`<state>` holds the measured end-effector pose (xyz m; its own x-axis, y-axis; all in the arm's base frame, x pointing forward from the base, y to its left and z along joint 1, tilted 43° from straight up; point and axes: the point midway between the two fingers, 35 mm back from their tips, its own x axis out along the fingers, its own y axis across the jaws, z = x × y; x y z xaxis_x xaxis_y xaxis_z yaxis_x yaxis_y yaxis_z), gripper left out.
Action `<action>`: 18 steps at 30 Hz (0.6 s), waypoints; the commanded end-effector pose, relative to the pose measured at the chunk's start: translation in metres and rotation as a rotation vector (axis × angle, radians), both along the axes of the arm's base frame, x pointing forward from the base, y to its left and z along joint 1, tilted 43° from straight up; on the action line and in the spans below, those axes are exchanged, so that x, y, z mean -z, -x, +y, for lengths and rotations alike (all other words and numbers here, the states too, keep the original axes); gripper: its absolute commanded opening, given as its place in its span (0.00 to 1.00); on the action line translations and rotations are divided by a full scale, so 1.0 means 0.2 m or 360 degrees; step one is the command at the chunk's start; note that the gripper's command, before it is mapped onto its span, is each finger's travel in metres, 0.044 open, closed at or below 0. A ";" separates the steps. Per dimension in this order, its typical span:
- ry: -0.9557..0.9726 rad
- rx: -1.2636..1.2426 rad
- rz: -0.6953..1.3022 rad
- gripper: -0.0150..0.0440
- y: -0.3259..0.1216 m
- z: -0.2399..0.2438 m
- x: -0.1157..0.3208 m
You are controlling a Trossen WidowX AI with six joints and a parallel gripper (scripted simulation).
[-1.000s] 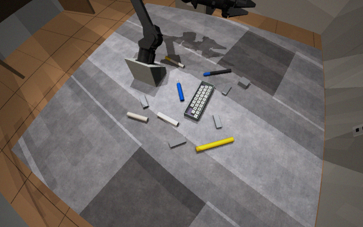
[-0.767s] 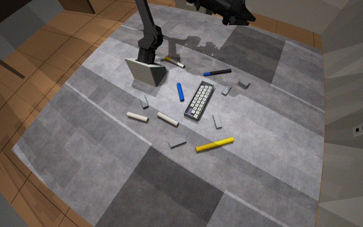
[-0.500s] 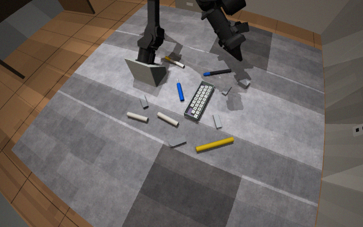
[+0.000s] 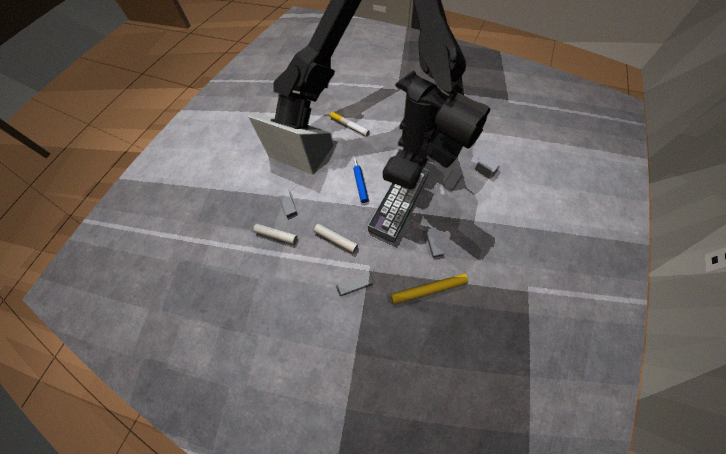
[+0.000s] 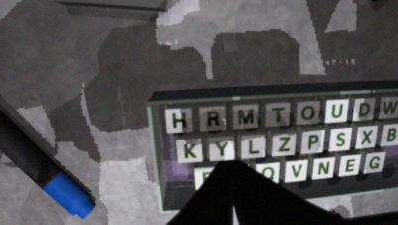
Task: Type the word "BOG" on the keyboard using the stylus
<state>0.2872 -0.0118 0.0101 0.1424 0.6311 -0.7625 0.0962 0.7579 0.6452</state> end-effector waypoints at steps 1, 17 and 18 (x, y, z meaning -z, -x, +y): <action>-0.0089 0.0013 0.0044 0.25 0.00 0.00 0.00; -0.0084 0.0013 0.0044 0.25 0.04 -0.21 0.20; -0.0084 0.0013 0.0044 0.25 0.04 -0.21 0.20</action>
